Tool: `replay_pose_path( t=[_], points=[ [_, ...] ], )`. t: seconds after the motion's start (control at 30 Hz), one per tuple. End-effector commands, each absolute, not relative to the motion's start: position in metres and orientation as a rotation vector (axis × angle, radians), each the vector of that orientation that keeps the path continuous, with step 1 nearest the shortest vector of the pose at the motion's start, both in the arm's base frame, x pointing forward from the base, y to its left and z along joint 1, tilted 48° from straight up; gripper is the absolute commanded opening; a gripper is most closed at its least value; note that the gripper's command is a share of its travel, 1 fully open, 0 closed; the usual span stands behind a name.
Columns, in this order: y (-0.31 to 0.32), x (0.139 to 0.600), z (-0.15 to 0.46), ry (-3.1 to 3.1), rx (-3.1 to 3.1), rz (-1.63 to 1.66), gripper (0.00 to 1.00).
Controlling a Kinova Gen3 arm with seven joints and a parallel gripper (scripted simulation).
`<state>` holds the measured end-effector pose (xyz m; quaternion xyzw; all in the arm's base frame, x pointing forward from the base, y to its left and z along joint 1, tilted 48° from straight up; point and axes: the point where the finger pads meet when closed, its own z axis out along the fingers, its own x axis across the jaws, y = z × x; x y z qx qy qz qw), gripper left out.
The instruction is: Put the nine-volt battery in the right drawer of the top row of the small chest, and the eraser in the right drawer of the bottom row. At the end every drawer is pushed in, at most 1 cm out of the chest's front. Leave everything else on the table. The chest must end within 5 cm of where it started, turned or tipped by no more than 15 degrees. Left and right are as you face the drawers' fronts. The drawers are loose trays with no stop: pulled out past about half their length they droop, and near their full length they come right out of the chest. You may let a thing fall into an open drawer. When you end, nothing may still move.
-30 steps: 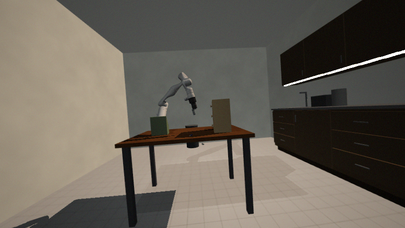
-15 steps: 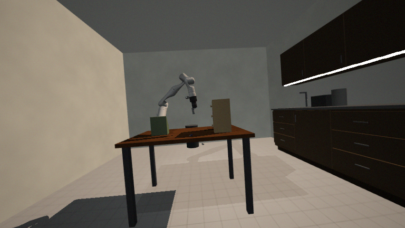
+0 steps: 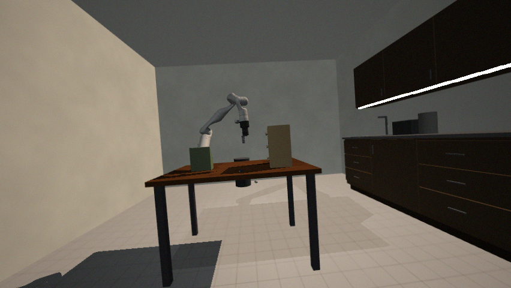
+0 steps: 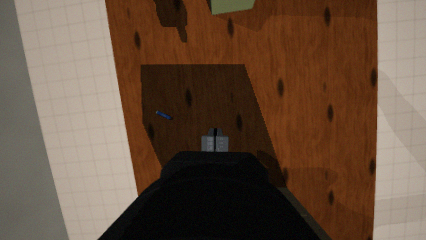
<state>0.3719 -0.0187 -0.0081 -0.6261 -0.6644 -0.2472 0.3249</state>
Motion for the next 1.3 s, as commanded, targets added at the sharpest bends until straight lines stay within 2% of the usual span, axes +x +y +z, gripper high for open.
replay_pose_path(
  t=[0.0, 1.27],
  points=[
    [-0.0196, 0.3732, -0.0081, -1.747, -1.634, -0.640, 0.00],
    [-0.0231, 0.3711, -0.0050, -1.749, -1.605, -0.598, 0.00]
  ],
)
